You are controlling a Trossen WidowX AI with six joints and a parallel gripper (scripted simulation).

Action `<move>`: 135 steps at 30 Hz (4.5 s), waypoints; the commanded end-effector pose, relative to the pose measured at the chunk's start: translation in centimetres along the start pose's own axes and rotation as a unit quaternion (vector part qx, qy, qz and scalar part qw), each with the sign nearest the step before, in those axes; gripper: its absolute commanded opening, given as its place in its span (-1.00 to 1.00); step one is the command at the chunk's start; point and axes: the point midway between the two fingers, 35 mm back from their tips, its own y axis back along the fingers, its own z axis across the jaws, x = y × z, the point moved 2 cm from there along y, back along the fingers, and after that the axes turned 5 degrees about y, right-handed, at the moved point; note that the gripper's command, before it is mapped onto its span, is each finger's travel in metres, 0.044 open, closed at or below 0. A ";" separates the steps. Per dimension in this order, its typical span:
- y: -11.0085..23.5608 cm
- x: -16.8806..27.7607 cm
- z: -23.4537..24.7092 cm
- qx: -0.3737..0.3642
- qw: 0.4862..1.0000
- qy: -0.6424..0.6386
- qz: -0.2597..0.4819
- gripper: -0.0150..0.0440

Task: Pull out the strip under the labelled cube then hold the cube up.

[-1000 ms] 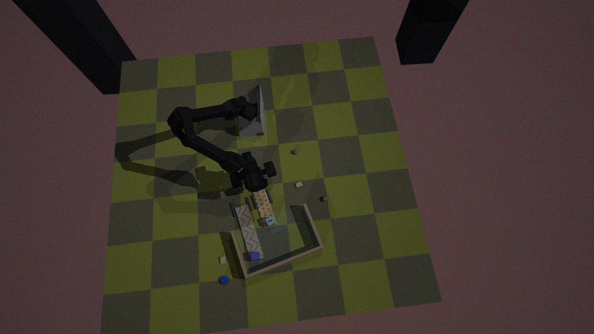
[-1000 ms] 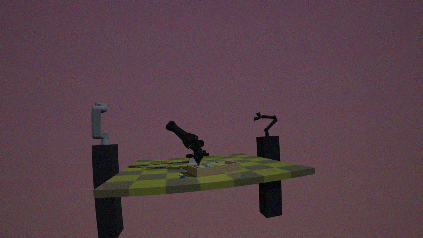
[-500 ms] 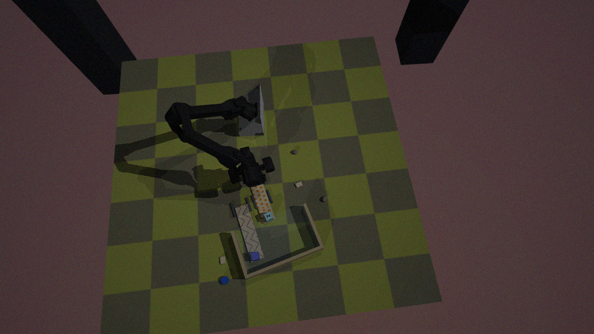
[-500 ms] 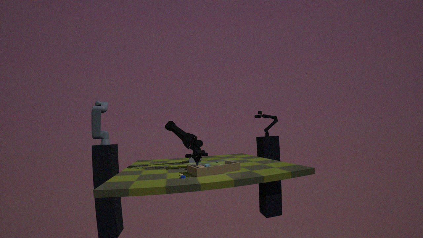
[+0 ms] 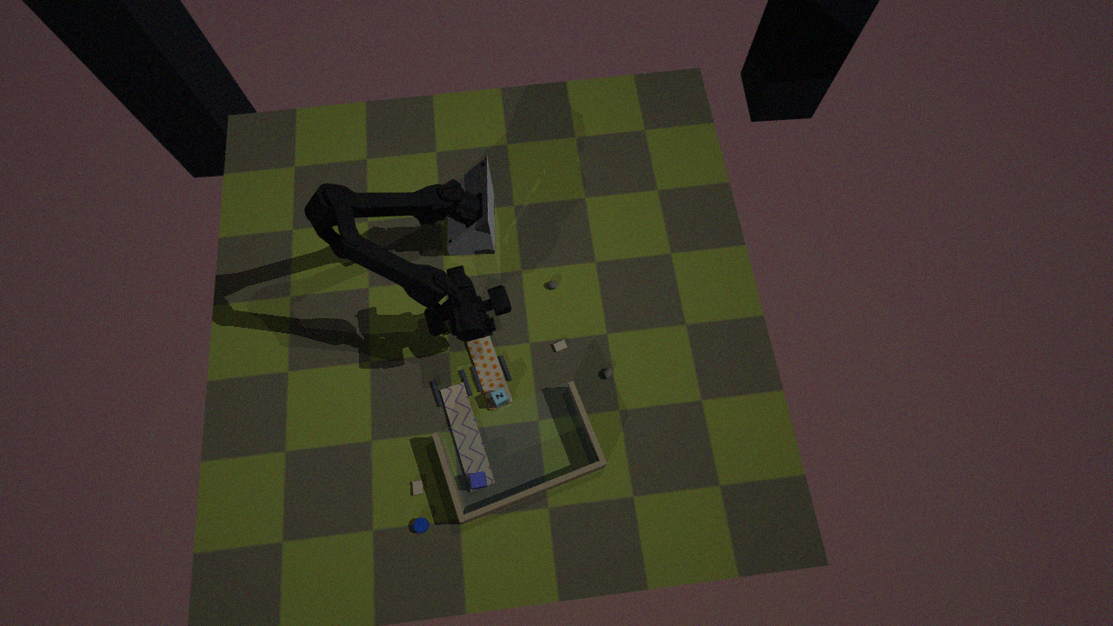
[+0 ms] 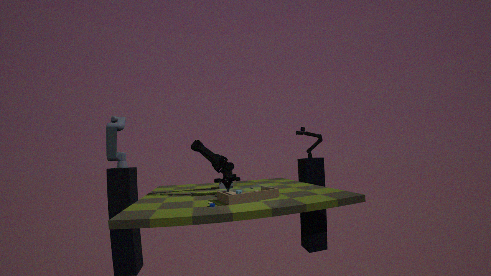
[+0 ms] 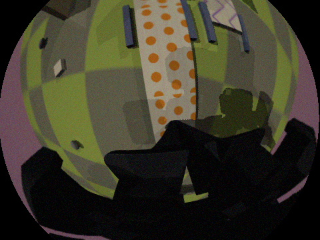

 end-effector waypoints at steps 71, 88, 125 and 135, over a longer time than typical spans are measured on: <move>4.6 -6.2 -0.5 -0.002 0.997 0.070 0.012 1.00; 5.4 -13.3 -1.0 -0.002 0.998 0.068 0.011 1.00; 2.0 -18.0 -1.1 -0.002 0.998 0.068 0.010 0.36; 0.4 -17.9 -1.1 -0.001 0.998 0.068 0.010 0.36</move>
